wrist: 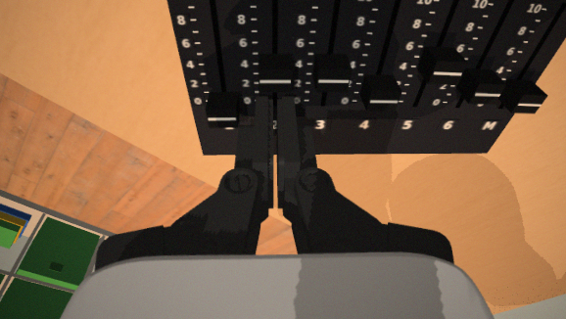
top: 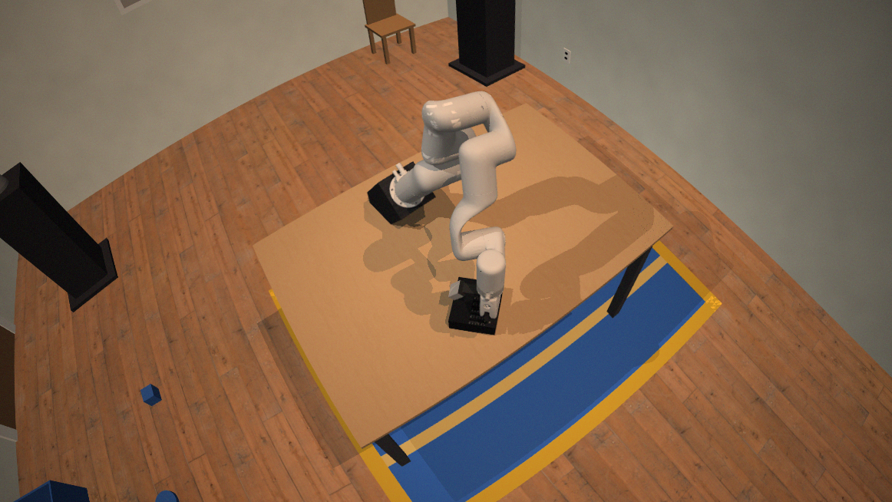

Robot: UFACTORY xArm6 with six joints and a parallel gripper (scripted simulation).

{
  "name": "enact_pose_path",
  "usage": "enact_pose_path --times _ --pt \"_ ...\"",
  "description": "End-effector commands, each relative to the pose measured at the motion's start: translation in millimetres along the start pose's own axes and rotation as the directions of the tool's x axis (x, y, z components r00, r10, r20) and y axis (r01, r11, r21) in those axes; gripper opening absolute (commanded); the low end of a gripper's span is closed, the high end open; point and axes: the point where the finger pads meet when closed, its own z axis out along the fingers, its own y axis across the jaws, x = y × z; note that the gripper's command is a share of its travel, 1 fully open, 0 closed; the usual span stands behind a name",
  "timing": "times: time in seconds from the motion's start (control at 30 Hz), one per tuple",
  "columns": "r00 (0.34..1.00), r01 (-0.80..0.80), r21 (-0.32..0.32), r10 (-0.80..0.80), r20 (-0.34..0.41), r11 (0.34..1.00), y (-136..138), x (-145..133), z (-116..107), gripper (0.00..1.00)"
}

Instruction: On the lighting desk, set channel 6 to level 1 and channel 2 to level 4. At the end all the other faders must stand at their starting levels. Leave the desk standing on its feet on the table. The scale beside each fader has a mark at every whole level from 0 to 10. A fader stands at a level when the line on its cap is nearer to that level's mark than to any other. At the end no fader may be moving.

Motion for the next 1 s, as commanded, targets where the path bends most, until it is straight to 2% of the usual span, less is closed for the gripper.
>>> enact_pose_path --times 0.0,0.63,0.97 --pt "1.0 0.0 0.003 0.0 0.002 1.0 -1.0 -1.4 -1.0 0.0" --pt "1.0 0.0 0.003 0.0 0.002 1.0 -0.9 -1.3 -38.2 0.0" --pt "1.0 0.0 0.003 0.0 0.002 1.0 -0.9 -1.3 -40.8 0.0"
